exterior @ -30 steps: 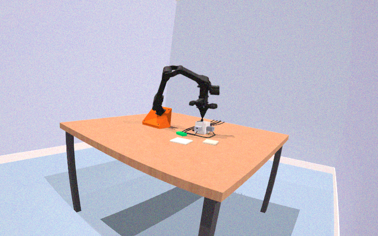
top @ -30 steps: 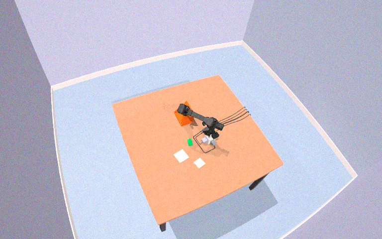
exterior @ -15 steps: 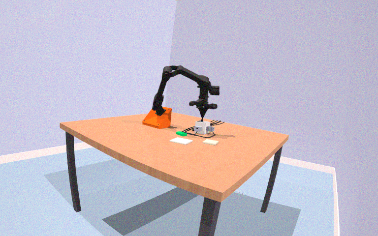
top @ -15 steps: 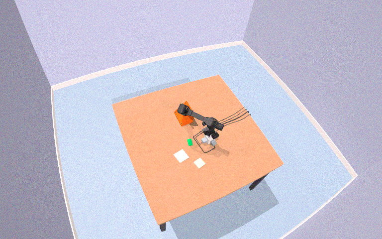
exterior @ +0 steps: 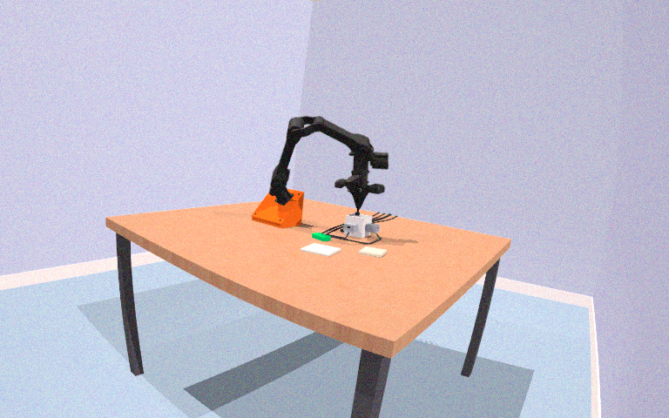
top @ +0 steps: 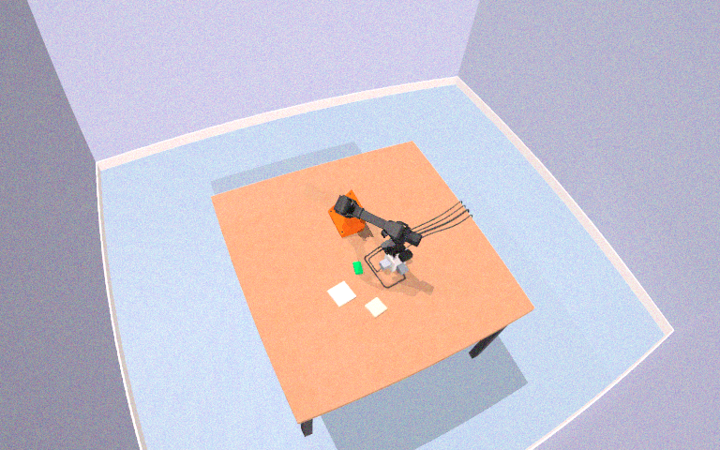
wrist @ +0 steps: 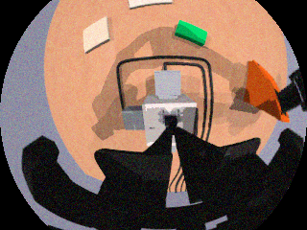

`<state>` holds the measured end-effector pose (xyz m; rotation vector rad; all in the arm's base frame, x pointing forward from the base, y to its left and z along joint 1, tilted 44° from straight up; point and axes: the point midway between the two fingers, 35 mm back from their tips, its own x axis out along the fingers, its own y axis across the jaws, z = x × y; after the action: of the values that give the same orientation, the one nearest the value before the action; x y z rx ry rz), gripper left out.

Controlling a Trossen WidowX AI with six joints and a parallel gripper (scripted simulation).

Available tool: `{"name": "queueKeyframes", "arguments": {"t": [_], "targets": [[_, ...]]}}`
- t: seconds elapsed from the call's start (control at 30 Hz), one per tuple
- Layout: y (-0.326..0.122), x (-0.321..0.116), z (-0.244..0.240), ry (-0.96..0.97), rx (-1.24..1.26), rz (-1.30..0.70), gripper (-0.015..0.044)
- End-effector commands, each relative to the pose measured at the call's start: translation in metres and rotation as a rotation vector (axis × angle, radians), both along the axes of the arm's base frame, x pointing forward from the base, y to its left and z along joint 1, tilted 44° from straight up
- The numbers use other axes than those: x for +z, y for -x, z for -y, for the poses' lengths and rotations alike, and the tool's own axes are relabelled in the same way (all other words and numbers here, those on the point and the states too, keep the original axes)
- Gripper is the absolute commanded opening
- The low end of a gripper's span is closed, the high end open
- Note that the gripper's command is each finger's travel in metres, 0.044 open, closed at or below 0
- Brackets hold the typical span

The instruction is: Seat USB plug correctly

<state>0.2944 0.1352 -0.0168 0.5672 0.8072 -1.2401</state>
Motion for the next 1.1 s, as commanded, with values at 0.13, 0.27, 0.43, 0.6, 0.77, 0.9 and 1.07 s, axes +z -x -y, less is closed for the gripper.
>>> {"name": "queueKeyframes", "arguments": {"t": [0.13,0.27,0.43,0.6,0.77,0.9,1.07], "targets": [[-0.0003,-0.0011,0.0012,0.003,0.006,-0.003,0.0000],[-0.0004,-0.0014,0.0015,0.003,0.006,-0.003,0.0000],[-0.0004,-0.0019,0.0019,0.003,0.006,-0.003,0.0000],[-0.0005,-0.0023,0.0023,0.003,0.006,-0.003,0.0000],[-0.0006,-0.0027,0.0027,0.003,0.006,-0.003,0.0000],[-0.0007,-0.0031,0.0030,0.003,0.006,-0.003,0.0000],[-0.0007,-0.0034,0.0033,0.003,0.006,-0.003,0.0000]]}}
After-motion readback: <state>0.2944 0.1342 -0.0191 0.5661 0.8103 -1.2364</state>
